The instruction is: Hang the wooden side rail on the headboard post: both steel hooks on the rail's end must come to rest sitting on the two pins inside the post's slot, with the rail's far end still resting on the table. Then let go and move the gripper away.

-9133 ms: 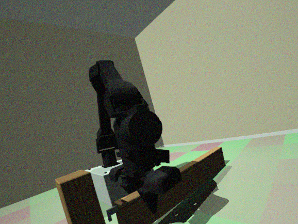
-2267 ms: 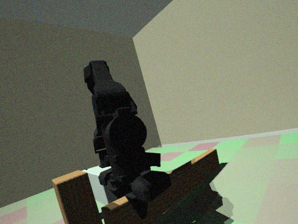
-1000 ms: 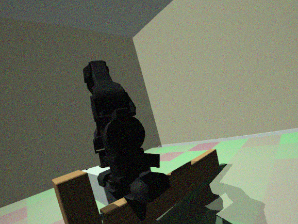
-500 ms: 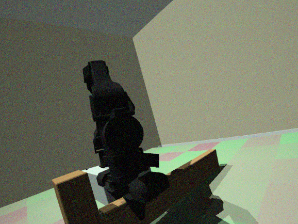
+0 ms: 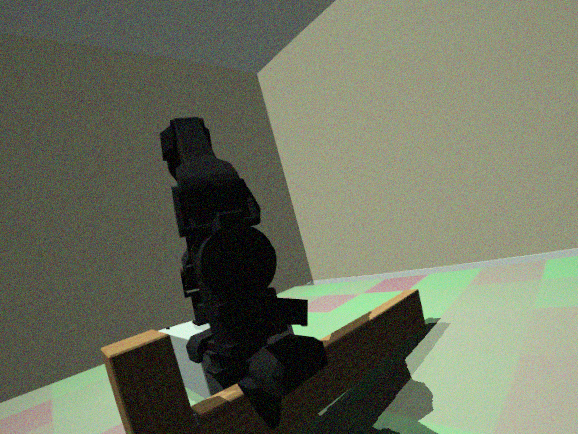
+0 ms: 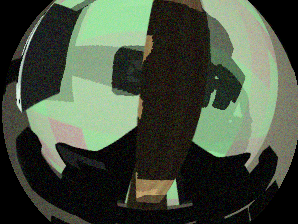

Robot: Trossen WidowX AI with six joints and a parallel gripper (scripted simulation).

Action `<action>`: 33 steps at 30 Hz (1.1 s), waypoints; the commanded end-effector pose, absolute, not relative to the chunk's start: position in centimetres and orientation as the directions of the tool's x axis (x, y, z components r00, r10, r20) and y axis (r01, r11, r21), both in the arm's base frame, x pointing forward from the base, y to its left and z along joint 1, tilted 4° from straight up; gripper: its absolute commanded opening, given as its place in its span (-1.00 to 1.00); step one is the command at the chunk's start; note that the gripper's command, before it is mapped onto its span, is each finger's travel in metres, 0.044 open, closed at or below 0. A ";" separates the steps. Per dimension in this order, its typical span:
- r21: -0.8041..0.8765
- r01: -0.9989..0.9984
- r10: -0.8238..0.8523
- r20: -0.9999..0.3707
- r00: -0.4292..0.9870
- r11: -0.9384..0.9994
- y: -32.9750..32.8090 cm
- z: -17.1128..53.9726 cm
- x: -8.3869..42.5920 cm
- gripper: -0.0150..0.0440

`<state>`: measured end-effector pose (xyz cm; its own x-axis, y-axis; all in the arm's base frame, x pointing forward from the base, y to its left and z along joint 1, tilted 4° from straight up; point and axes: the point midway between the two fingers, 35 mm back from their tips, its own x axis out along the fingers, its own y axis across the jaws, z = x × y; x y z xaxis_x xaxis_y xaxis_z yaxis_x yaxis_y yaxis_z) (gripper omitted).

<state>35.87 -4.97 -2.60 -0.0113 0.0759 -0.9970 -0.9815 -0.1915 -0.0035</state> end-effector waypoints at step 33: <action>-0.021 -0.981 0.069 -0.998 0.008 -0.194 -5.5 -2.0 36.4 -0.49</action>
<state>36.00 -5.31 -2.47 -0.0078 0.0742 -0.9972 -0.9813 -0.1923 -0.0066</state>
